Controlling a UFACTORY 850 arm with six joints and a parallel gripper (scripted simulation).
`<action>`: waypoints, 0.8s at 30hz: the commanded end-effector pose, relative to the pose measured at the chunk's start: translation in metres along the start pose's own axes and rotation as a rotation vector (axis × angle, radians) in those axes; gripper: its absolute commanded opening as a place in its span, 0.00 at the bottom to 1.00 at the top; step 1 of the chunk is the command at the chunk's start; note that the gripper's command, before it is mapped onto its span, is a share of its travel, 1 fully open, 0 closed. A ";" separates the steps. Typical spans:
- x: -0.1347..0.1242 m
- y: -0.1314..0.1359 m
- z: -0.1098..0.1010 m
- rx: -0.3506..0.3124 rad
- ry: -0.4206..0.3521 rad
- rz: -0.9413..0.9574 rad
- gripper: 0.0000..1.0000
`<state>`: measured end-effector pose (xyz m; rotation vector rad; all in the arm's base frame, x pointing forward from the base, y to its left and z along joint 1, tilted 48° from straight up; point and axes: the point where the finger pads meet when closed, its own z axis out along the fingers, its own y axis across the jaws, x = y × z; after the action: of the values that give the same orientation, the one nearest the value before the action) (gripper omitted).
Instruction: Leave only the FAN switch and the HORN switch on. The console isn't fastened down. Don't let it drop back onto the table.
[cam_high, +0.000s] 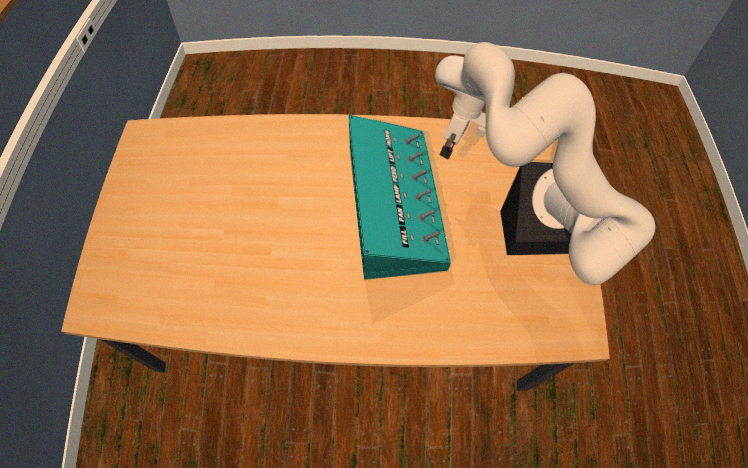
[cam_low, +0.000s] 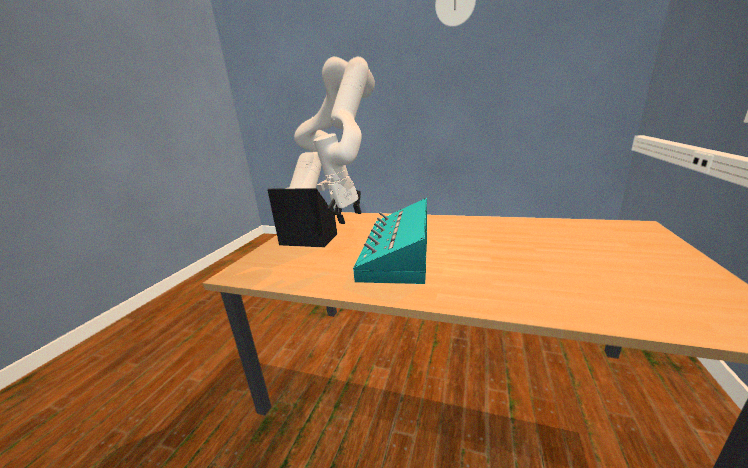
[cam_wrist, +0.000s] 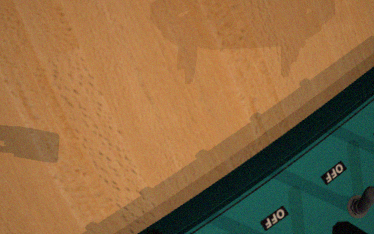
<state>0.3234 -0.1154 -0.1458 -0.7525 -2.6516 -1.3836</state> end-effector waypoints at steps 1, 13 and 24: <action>0.000 0.000 -0.003 0.001 -0.002 -0.001 1.00; 0.005 -0.002 -0.026 0.001 -0.002 -0.001 1.00; 0.016 -0.006 -0.072 0.001 -0.002 -0.001 1.00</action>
<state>0.3004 -0.1559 -0.1127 -0.7533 -2.6531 -1.3829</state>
